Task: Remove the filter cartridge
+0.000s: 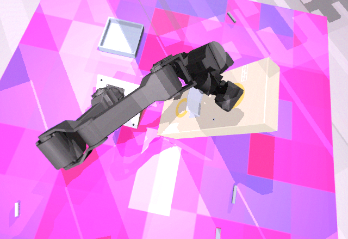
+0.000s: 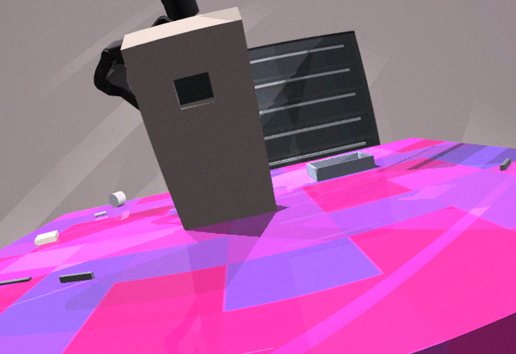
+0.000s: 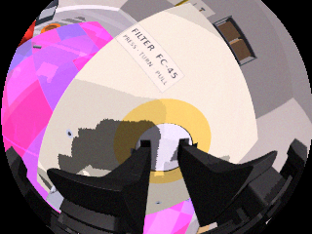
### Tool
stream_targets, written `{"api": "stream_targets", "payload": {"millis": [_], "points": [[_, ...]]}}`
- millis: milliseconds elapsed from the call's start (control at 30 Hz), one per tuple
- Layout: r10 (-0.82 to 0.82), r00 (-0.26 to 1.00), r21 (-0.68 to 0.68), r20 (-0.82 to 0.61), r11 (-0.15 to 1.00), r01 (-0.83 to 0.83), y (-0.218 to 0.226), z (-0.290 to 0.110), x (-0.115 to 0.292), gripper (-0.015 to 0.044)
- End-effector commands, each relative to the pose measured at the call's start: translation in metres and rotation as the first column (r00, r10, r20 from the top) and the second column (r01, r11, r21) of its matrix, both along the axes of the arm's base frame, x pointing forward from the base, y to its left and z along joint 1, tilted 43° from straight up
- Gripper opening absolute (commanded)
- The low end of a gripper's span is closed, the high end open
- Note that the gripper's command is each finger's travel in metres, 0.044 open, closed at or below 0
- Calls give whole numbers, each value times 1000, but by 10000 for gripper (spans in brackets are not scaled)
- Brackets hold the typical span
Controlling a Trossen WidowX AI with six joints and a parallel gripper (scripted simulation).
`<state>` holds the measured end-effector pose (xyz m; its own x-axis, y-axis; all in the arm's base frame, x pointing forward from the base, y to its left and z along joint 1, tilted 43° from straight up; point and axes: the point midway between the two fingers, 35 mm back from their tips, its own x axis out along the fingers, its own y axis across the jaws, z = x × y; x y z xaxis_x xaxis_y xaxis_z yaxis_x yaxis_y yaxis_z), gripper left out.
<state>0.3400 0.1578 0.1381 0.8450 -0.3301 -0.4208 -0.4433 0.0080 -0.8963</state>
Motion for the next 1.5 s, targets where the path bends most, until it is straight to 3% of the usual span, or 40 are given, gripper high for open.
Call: {"api": "stream_targets", "payload": {"millis": [0, 233, 1467], "points": [[-72, 997, 128, 21, 989, 68, -8, -7, 17, 0], [-7, 1000, 6, -23, 1000, 8, -8, -7, 18, 0], [-7, 1000, 6, -23, 1000, 8, -8, -7, 18, 0]]}}
